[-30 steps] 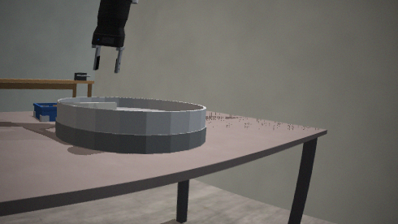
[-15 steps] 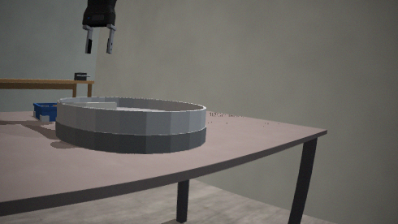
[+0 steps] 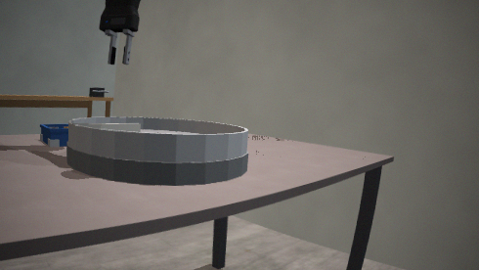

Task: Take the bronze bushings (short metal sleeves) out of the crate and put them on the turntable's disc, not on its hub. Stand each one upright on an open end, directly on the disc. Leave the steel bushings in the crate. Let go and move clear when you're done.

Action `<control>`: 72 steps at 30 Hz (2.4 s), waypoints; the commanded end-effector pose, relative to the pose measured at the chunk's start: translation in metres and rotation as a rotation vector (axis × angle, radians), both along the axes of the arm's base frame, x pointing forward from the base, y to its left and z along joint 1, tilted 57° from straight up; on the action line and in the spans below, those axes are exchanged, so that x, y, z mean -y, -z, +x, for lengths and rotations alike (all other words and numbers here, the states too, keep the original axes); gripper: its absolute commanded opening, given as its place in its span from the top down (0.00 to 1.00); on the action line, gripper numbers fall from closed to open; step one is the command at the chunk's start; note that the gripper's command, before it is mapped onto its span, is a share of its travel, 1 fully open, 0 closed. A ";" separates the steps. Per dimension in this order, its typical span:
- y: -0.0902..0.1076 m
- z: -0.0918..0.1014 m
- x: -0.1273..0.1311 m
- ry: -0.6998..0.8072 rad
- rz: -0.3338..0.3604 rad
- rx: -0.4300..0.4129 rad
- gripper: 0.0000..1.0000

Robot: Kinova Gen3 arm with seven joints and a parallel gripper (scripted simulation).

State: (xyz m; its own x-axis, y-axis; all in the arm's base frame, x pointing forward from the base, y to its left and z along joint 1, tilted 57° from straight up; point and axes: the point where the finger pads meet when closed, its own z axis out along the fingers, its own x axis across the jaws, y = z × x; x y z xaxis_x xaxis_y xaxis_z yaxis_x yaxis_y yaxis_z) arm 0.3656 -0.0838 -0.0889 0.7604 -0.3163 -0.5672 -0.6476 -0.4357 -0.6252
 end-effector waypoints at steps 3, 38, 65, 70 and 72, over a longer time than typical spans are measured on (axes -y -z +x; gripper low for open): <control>-0.001 -0.002 -0.001 -0.009 -0.001 0.004 0.65; -0.001 -0.002 -0.001 -0.009 -0.001 0.004 0.64; -0.006 0.001 -0.006 -0.006 -0.012 0.008 0.64; -0.019 0.002 -0.021 -0.007 -0.009 0.008 0.64; -0.032 0.003 -0.037 -0.009 -0.007 0.009 0.64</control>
State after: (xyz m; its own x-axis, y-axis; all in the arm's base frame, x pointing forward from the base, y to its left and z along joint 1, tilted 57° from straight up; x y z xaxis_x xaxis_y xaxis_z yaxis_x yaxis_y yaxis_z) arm 0.3630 -0.0650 -0.0750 0.7557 -0.3185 -0.5723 -0.6526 -0.4399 -0.6169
